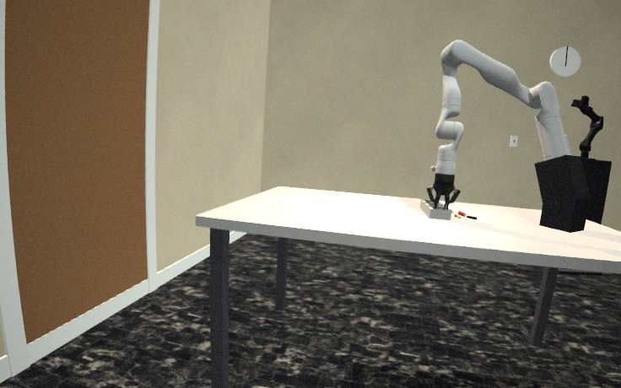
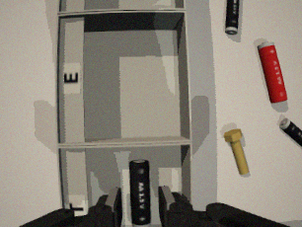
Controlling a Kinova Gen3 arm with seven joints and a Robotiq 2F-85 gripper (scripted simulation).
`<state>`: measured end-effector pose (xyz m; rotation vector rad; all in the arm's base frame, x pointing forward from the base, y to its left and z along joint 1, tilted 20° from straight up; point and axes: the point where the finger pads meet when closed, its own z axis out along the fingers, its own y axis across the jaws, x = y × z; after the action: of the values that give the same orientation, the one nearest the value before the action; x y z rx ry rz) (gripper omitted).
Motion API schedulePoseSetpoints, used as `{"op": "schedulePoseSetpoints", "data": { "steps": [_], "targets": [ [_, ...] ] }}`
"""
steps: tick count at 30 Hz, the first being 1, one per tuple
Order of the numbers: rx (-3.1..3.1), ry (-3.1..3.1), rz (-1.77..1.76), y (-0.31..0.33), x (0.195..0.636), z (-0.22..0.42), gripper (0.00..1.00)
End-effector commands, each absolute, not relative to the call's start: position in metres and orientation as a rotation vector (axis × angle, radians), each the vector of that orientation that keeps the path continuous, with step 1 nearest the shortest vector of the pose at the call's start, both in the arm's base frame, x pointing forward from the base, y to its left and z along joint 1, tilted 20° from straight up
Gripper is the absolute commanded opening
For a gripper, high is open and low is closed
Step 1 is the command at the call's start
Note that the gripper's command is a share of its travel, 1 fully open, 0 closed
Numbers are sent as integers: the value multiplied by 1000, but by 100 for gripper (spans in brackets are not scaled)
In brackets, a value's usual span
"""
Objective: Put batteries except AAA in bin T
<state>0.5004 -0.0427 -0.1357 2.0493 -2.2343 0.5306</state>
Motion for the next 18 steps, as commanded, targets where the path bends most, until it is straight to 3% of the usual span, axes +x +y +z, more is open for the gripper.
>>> {"op": "schedulePoseSetpoints", "data": {
  "steps": [1, 18],
  "targets": [
    [2051, -2235, 532, -42, 501, -135, 29],
    [2050, -2235, 532, -38, 499, -123, 29]
  ]
}}
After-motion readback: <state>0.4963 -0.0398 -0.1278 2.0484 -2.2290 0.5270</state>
